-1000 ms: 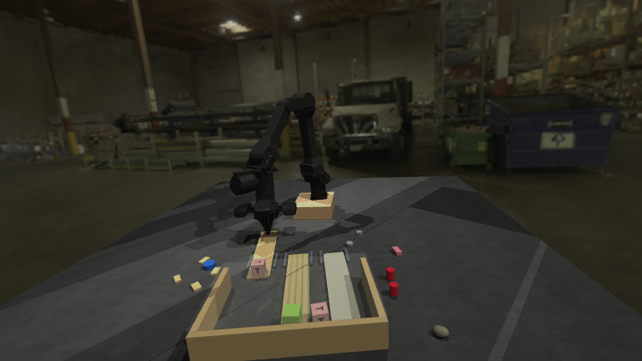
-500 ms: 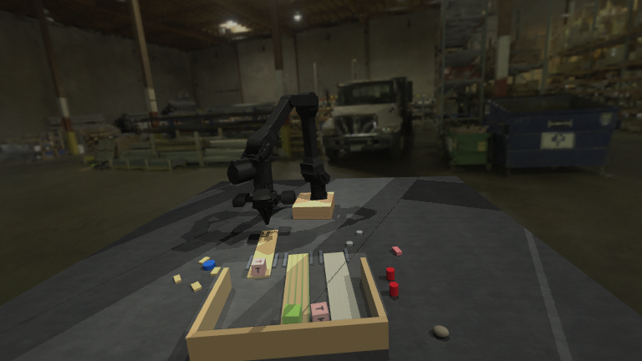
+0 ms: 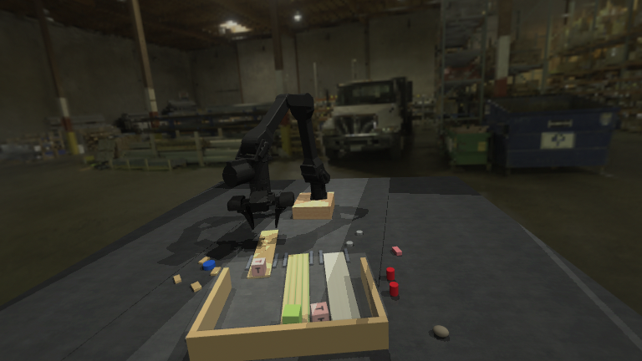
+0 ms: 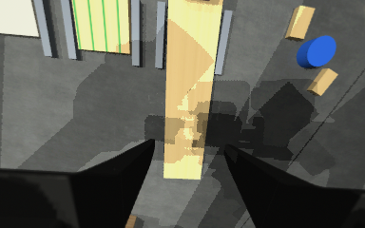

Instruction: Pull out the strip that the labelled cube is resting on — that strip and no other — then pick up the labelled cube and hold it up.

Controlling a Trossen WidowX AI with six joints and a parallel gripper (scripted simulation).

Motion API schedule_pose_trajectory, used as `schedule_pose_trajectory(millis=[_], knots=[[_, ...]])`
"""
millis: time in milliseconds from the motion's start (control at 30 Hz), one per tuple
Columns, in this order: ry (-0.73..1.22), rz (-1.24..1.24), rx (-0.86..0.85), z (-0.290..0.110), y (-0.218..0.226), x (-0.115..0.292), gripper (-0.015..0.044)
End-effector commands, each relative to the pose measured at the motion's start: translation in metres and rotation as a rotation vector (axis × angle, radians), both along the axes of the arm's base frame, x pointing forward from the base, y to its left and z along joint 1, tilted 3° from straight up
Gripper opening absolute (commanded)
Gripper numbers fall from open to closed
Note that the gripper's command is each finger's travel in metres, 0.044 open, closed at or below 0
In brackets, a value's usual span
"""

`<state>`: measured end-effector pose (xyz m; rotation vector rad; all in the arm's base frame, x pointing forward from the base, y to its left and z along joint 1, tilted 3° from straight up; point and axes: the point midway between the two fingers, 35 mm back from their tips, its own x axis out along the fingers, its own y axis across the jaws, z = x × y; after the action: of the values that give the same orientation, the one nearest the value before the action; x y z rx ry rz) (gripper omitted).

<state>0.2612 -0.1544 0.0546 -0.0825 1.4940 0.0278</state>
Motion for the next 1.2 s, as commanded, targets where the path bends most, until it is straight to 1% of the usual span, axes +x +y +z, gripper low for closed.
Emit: schedule_pose_trajectory(millis=[0, 33, 1133, 1167], knots=[[0.006, -0.005, -0.002, 0.002, 0.001, 0.015, 0.0420], [0.005, -0.005, -0.002, 0.003, 0.002, 0.019, 0.0440], [-0.004, -0.005, 0.000, 0.028, 0.018, 0.150, 0.0440], [-0.004, -0.005, 0.000, 0.027, 0.018, 0.150, 0.0414]])
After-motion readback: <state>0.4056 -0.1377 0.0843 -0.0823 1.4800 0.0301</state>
